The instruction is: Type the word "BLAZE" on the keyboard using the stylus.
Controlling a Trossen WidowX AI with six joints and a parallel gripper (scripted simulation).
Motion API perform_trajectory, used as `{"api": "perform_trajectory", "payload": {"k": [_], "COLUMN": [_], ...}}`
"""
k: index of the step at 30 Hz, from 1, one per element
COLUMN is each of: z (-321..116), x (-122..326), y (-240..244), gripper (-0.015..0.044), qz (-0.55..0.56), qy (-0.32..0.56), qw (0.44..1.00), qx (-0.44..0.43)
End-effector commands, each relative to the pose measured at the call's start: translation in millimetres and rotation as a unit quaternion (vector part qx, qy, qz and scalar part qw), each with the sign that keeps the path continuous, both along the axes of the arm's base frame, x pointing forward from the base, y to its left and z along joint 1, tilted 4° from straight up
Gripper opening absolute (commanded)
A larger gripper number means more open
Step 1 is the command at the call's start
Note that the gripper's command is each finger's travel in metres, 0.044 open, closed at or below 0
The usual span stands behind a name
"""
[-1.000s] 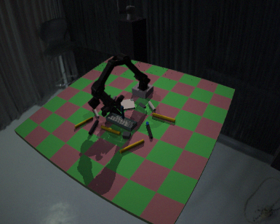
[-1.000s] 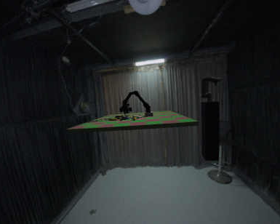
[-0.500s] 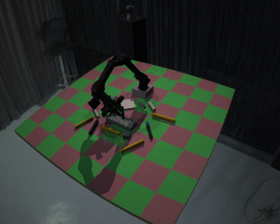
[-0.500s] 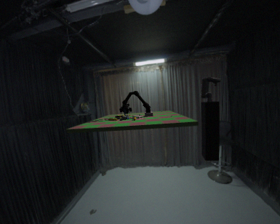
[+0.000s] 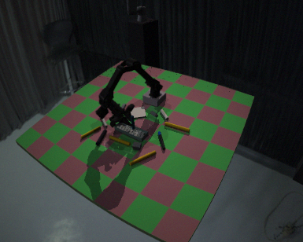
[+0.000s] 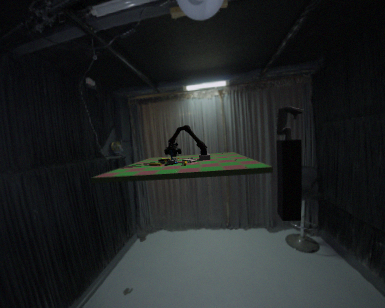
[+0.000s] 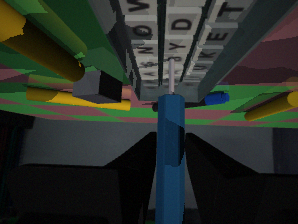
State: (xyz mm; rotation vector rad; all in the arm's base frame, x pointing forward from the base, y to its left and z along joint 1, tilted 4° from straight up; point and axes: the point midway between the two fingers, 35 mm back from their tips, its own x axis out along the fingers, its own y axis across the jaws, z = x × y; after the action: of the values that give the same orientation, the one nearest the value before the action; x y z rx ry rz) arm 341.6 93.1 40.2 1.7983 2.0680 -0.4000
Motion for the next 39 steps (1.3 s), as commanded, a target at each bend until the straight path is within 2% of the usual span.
{"api": "perform_trajectory", "payload": {"k": [1, 18, 27, 39], "z": [-3, -1, 34, 35], "x": [-1, -1, -3, -3], "y": [1, 0, -1, -1], "gripper": [0.0081, 0.0081, 0.0081, 0.0081], "qz": [-0.002, -0.002, -0.002, -0.002], "qy": [0.006, 0.006, 0.006, 0.006], "qw": [1.0, 1.0, 1.0, 1.0], "qx": [0.002, 0.002, 0.002, 0.002]}}
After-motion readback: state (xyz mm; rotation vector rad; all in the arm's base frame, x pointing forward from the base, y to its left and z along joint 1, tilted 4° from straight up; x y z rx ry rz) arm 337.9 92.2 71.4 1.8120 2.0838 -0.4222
